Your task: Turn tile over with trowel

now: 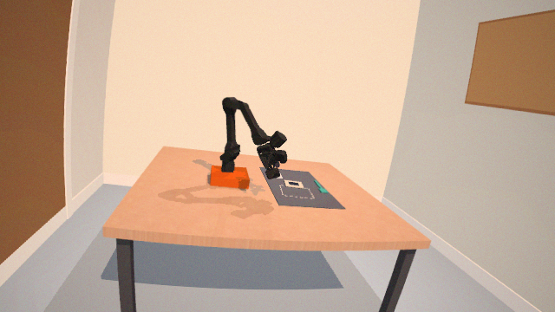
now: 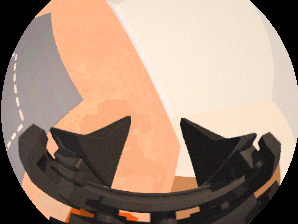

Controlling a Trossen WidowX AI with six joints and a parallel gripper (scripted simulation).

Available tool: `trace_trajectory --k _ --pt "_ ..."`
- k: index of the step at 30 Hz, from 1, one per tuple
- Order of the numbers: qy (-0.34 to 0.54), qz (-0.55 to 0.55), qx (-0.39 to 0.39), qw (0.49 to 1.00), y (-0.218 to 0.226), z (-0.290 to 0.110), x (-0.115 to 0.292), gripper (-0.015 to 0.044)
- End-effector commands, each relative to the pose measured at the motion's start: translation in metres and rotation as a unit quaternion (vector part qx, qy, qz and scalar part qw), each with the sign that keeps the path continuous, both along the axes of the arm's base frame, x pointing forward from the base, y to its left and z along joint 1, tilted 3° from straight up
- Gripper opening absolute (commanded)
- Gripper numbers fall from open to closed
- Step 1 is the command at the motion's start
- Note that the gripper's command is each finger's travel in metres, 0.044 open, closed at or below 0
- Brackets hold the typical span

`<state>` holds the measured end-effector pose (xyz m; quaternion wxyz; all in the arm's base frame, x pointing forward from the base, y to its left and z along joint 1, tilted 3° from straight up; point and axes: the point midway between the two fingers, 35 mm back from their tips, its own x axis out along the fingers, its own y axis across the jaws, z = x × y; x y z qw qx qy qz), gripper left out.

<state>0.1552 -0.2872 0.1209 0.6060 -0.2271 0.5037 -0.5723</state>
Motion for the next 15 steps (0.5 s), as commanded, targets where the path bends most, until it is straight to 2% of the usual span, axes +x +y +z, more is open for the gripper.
trace_trajectory --k 1,15 --pt "0.011 0.043 0.011 0.999 0.011 -0.004 0.022 0.03" --pt "0.05 0.199 0.044 0.978 0.07 -0.02 0.093 0.03"
